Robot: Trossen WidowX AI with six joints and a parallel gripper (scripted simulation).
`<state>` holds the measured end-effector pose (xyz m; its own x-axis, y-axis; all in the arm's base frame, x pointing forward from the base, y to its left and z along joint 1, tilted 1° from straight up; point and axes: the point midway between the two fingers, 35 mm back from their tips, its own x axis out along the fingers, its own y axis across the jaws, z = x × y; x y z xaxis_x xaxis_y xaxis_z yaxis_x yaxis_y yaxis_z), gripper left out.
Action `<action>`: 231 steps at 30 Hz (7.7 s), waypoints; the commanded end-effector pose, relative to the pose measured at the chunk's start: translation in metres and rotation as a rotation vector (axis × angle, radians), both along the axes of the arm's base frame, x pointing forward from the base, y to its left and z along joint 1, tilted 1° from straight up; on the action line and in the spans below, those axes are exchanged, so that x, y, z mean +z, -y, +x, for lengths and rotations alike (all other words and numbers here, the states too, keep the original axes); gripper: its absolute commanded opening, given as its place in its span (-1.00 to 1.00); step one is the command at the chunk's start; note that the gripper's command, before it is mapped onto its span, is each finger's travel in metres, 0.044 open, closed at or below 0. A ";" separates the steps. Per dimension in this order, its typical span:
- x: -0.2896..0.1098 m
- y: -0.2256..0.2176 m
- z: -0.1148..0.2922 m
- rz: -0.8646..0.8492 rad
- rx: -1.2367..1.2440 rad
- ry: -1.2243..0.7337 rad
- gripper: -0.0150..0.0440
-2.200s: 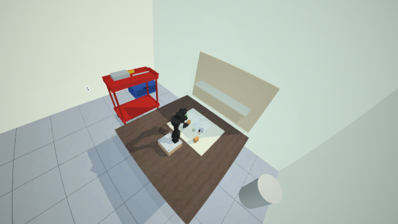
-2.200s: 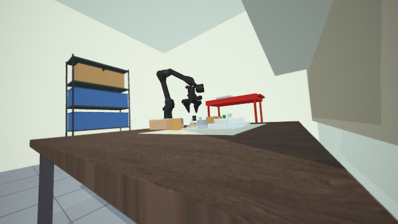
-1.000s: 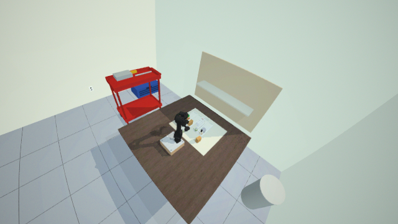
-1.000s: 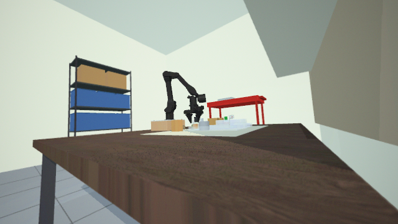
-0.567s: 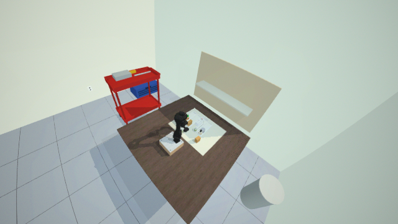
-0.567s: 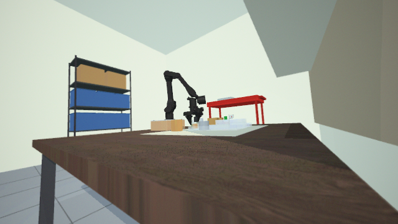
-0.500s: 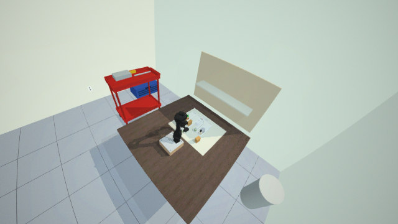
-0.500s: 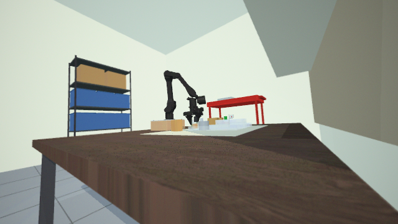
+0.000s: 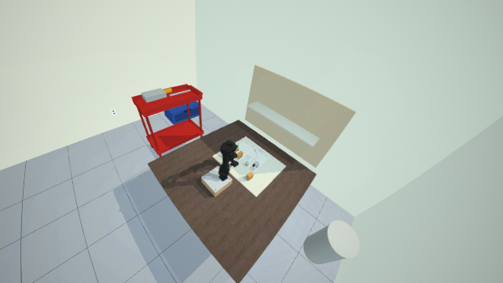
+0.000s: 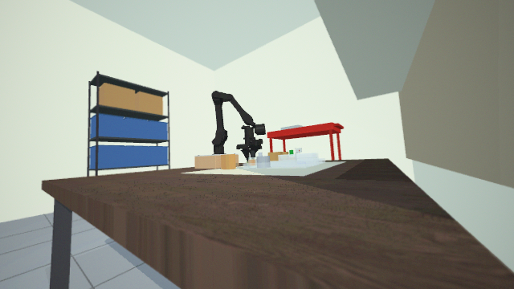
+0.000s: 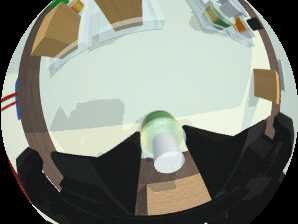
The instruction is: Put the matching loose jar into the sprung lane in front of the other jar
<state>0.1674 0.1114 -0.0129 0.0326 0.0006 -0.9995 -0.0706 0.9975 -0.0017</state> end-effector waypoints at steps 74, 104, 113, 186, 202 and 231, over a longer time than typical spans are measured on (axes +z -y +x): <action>0.034 0.102 0.114 -0.008 0.067 0.004 -0.49; 0.034 0.100 0.127 -0.008 0.067 0.005 -0.49; 0.034 0.099 0.132 -0.007 0.067 0.005 -0.49; 0.039 0.092 0.167 -0.007 0.067 0.008 -0.49; 0.041 0.093 0.170 -0.007 0.067 0.008 -0.49; 0.040 0.094 0.170 -0.007 0.067 0.008 -0.49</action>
<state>0.3286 0.0169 0.0240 0.0105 -0.0094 -0.9999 -0.1397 0.9901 -0.0108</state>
